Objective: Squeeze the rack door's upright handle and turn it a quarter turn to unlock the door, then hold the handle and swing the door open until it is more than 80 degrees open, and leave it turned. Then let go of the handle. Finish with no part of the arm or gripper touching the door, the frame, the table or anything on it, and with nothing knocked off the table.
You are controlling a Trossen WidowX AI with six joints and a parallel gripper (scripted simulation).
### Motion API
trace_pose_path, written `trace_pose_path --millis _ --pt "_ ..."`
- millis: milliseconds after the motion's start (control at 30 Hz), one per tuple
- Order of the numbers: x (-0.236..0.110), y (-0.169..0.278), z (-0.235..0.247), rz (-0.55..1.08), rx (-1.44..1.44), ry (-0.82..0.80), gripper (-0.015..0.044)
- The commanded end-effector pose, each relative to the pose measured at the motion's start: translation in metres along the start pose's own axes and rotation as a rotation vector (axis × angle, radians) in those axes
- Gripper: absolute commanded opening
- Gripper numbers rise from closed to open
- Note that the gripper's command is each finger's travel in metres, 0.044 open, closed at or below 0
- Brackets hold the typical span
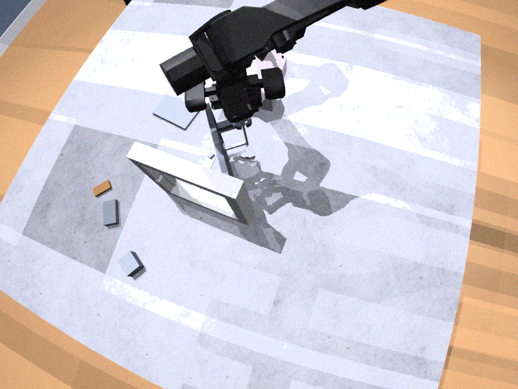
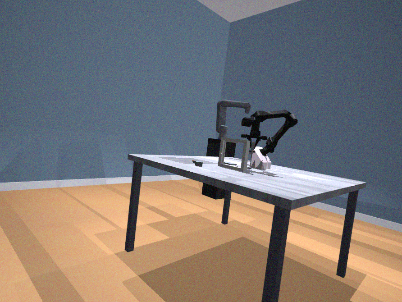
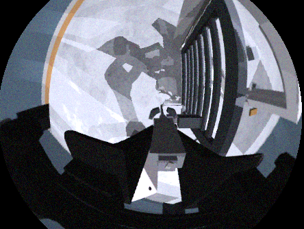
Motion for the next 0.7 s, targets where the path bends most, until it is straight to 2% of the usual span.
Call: trace_pose_path --millis 0,667 --pt "-0.001 0.000 0.010 -0.005 0.067 0.004 0.0016" --pt "-0.001 -0.010 0.055 -0.006 0.357 0.001 0.0016"
Point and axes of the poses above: the point midway between the two fingers, 35 mm back from their tips, its own x axis out along the fingers, its own z axis across the jaws, y = z × x, the point moved 9 cm from there along -x, back along the fingers, and after that the axes turned 9 degrees about x, right-handed, at the moved point
